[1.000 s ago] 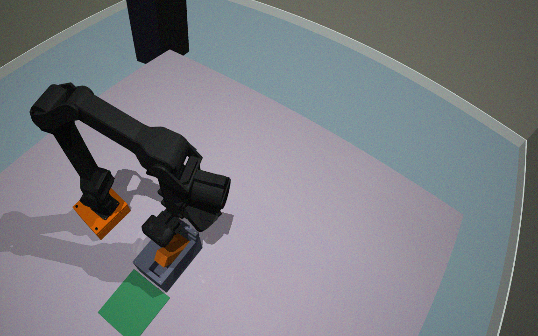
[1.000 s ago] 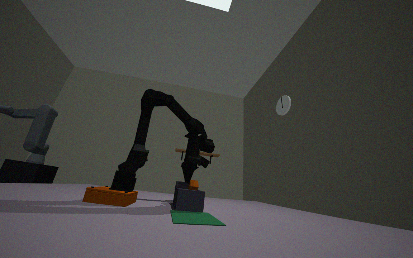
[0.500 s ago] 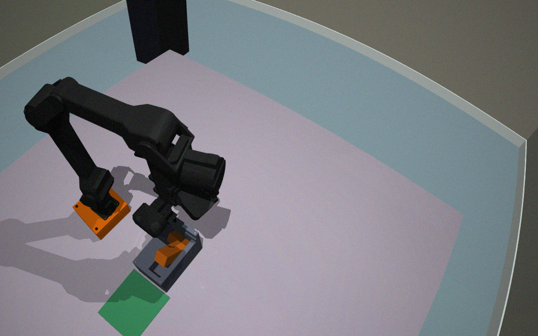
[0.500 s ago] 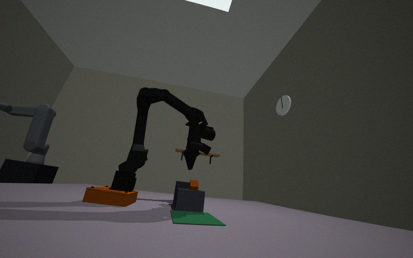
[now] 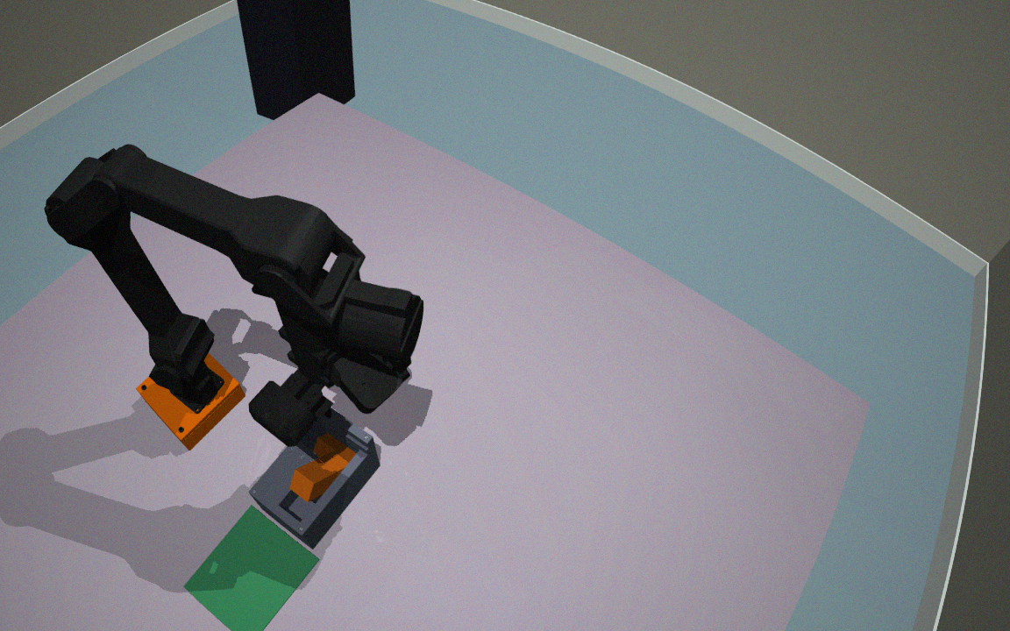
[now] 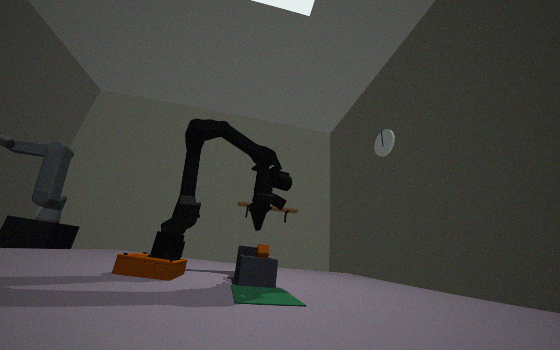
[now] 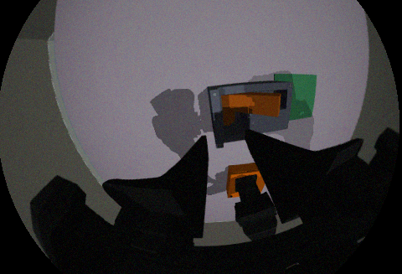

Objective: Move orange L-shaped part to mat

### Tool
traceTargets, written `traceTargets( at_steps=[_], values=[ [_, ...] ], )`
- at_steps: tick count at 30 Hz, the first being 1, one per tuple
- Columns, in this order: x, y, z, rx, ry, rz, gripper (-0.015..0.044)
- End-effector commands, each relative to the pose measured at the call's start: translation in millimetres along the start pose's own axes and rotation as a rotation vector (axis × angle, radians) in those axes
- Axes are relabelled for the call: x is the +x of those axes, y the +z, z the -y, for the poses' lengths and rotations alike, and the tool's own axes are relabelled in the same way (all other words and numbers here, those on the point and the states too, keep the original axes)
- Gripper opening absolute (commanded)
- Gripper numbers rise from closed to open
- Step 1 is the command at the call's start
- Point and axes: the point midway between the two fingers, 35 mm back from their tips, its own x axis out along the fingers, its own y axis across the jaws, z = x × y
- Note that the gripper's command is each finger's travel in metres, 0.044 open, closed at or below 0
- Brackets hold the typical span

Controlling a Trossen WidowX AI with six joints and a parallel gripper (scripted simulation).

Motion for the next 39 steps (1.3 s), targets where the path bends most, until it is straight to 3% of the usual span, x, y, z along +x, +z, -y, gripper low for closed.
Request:
traceTargets(
  at_steps=[1,5,17,25,39],
  values=[
    [1.4,-0.4,0.1,0.001,-0.001,-0.003,0.018],
    [0.9,2.1,9.3,0.189,-0.003,-0.003,0.028],
    [-3.2,9.2,77.0,1.545,-0.018,0.004,0.028],
    [-2.3,9.2,78.1,1.566,-0.018,0.004,0.028],
    [30.2,9.1,78.5,1.566,-0.018,0.004,0.028]
  ],
)
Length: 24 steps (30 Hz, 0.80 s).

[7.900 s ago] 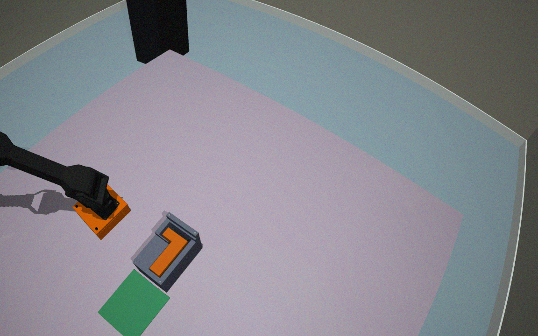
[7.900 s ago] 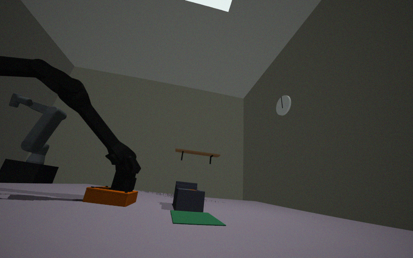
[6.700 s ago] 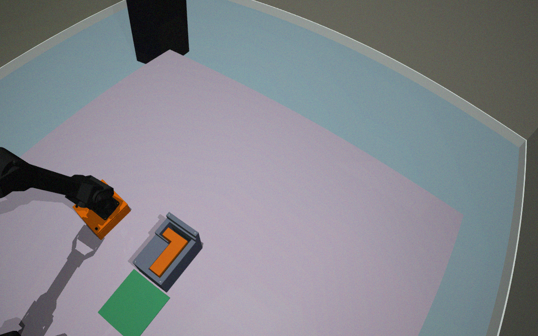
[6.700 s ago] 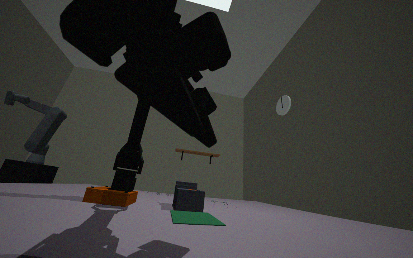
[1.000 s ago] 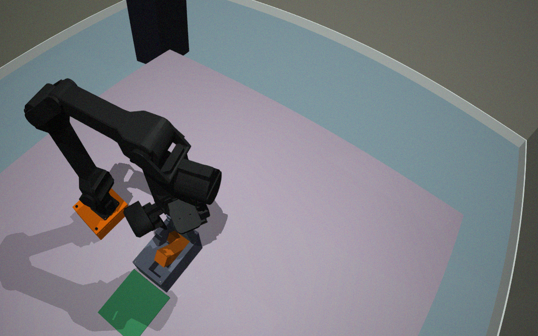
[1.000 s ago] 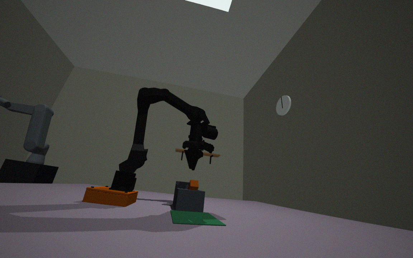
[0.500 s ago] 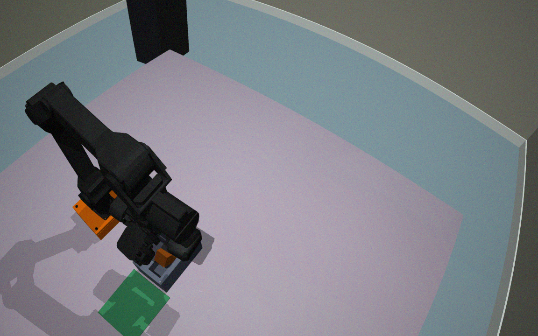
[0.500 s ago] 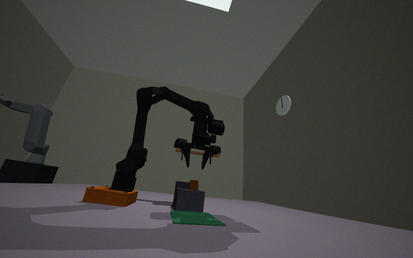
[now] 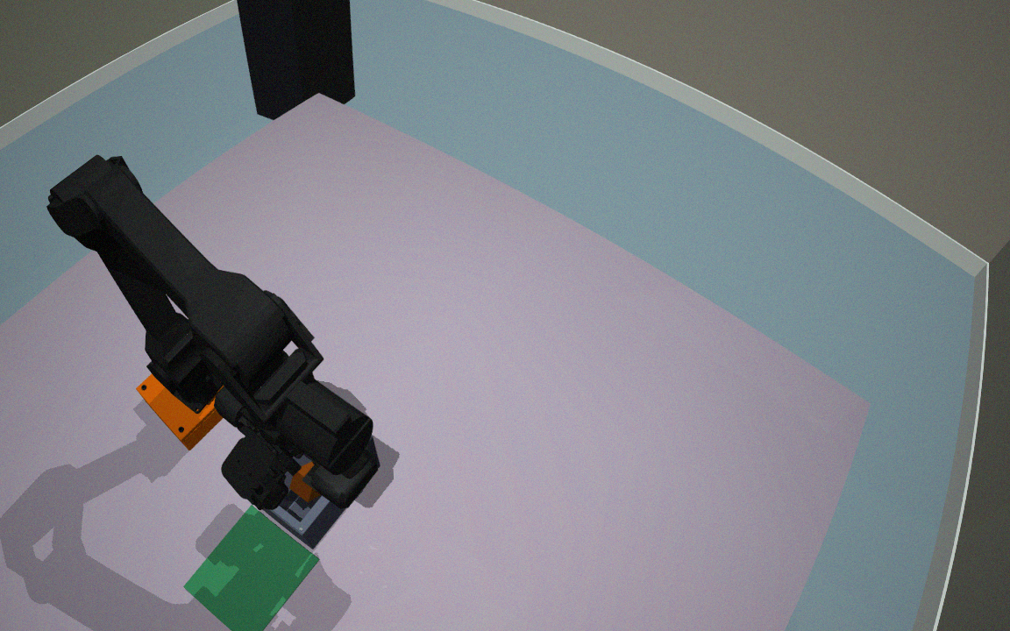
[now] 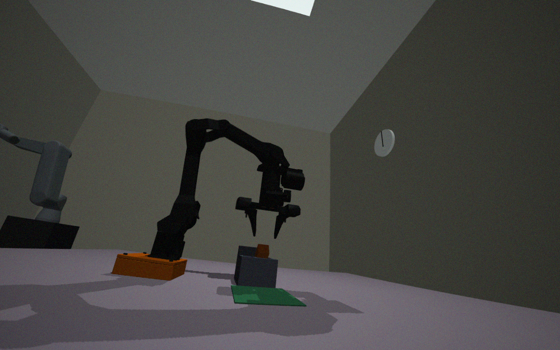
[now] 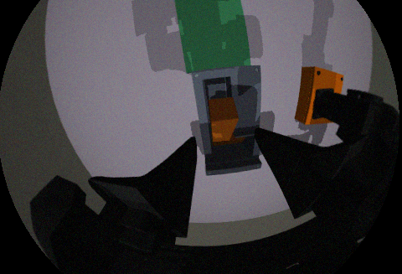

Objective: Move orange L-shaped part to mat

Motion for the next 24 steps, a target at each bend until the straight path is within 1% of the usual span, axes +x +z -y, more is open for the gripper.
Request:
traceTargets(
  at_steps=[1,24],
  values=[
    [7.4,-0.4,1.7,0.007,-0.011,-0.003,0.028],
    [44.6,-0.5,1.9,0.007,-0.011,-0.003,0.028]
  ],
)
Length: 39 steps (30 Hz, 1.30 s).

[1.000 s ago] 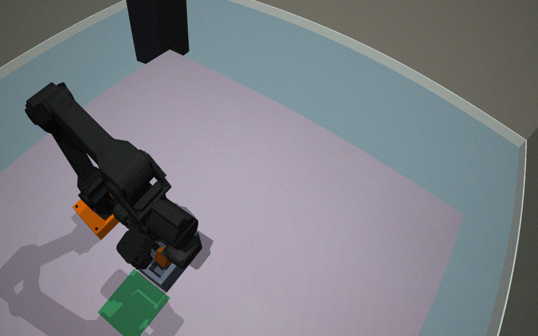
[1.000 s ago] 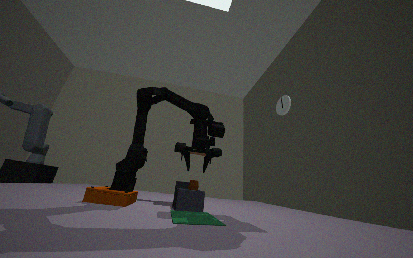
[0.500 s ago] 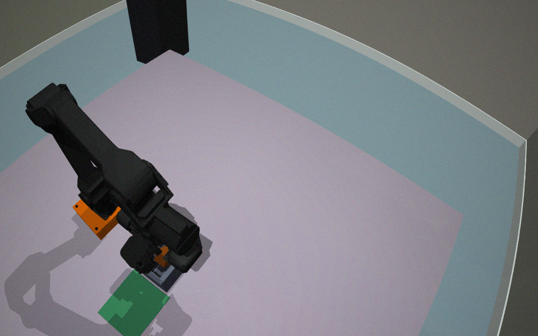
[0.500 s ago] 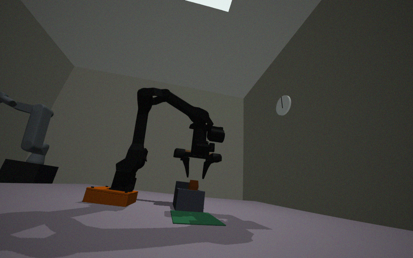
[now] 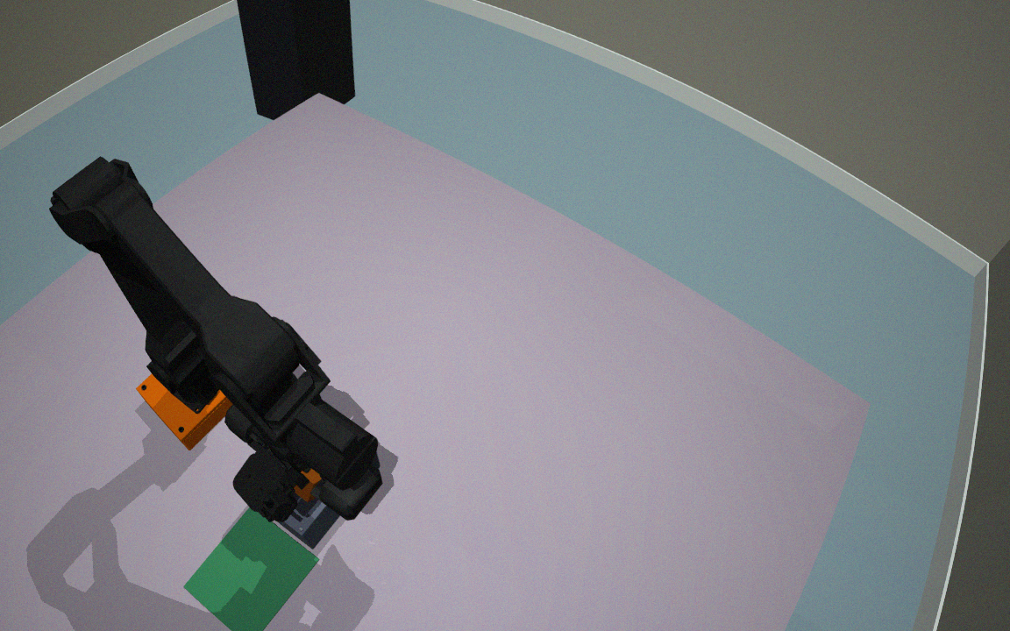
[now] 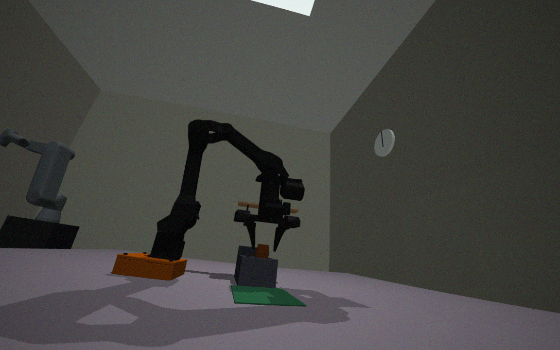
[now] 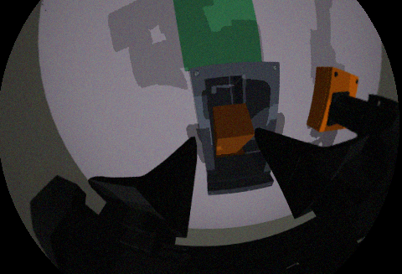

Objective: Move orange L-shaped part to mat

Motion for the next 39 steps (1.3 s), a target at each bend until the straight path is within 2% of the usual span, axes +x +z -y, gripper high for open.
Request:
traceTargets(
  at_steps=[1,12,16,27,31,39],
  values=[
    [10.9,-0.5,3.7,0.005,-0.019,-0.003,0.028],
    [16.4,-0.5,4.3,0.005,-0.02,-0.003,0.028],
    [12.5,-0.1,1.8,0.0,-0.007,0.0,0.0175],
    [12.5,-0.1,1.8,0.0,-0.007,0.0,0.0102],
    [12.5,-0.1,1.8,0.0,-0.007,0.0,0.0],
    [8.7,-0.1,2.1,0.001,-0.009,-0.001,0.0]
  ],
)
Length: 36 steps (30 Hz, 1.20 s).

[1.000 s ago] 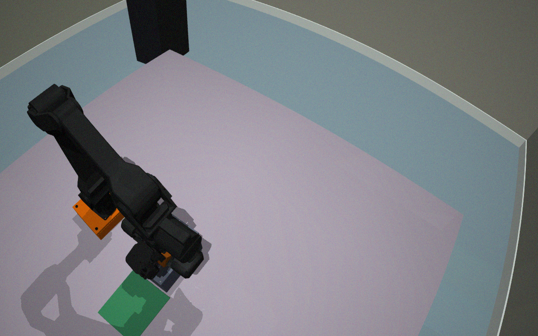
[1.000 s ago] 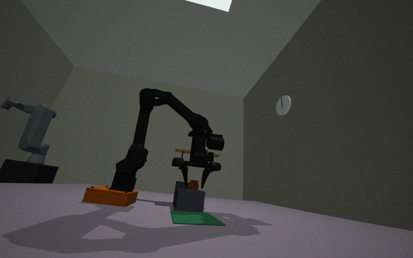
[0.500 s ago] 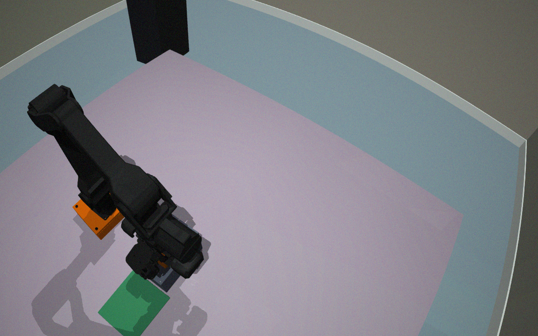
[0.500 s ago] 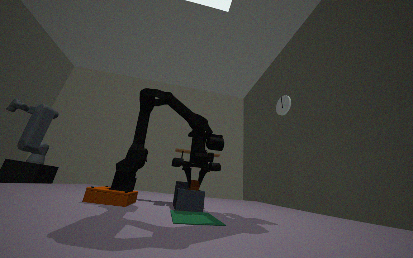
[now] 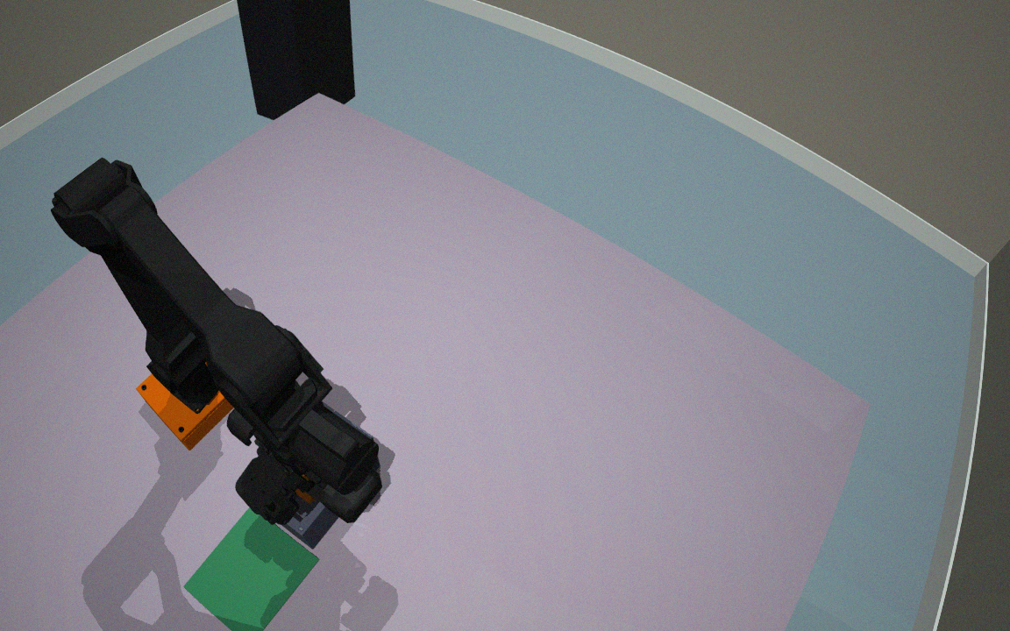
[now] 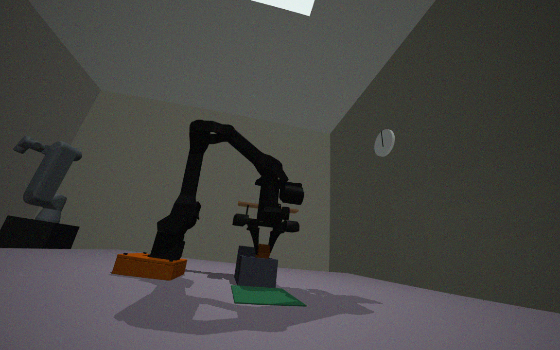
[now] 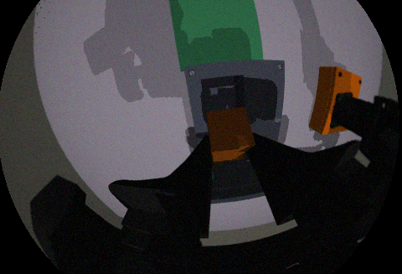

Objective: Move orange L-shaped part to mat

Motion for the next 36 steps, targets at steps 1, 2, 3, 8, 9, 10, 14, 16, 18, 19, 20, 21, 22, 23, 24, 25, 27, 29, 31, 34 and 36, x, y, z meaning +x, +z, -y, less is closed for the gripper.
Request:
traceTargets(
  at_steps=[1,2,3,8,9,10,14,16,18,19,20,21,22,23,24,25,27,29,31,34,36],
  values=[
    [-5.0,-0.1,-0.5,0.001,0.001,-0.001,0.0],
    [-6.6,-0.1,-0.3,0.002,0.0,-0.001,0.0],
    [-8.1,-0.1,-0.2,0.002,0.0,-0.001,0.0],
    [-15.8,-0.2,0.3,0.003,-0.004,-0.002,0.0],
    [-17.3,-0.2,0.4,0.003,-0.004,-0.002,0.0],
    [-18.8,-0.2,0.4,0.004,-0.005,-0.002,0.0],
    [-24.7,-0.3,0.6,0.004,-0.006,-0.002,0.0],
    [-27.6,-0.3,0.7,0.004,-0.007,-0.002,0.0],
    [-30.5,-0.3,0.7,0.004,-0.007,-0.003,0.0],
    [-32.0,-0.3,0.7,0.004,-0.007,-0.003,0.0],
    [-33.6,-0.3,0.7,0.005,-0.007,-0.003,0.0],
    [-35.2,-0.3,0.7,0.005,-0.007,-0.003,0.0],
    [-36.7,-0.3,0.7,0.005,-0.007,-0.003,0.0],
    [-38.3,-0.3,0.7,0.005,-0.007,-0.003,0.0],
    [-39.8,-0.3,0.7,0.005,-0.008,-0.003,0.0],
    [-41.3,-0.3,0.8,0.005,-0.008,-0.003,0.0],
    [-44.5,-0.3,0.7,0.005,-0.008,-0.003,0.0],
    [-47.8,-0.2,0.7,0.005,-0.008,-0.003,0.0],
    [-51.0,-0.2,0.7,0.005,-0.008,-0.003,0.0],
    [-55.9,-0.2,0.7,0.005,-0.008,-0.003,0.0],
    [-59.2,-0.2,0.7,0.005,-0.008,-0.003,0.0]
  ],
)
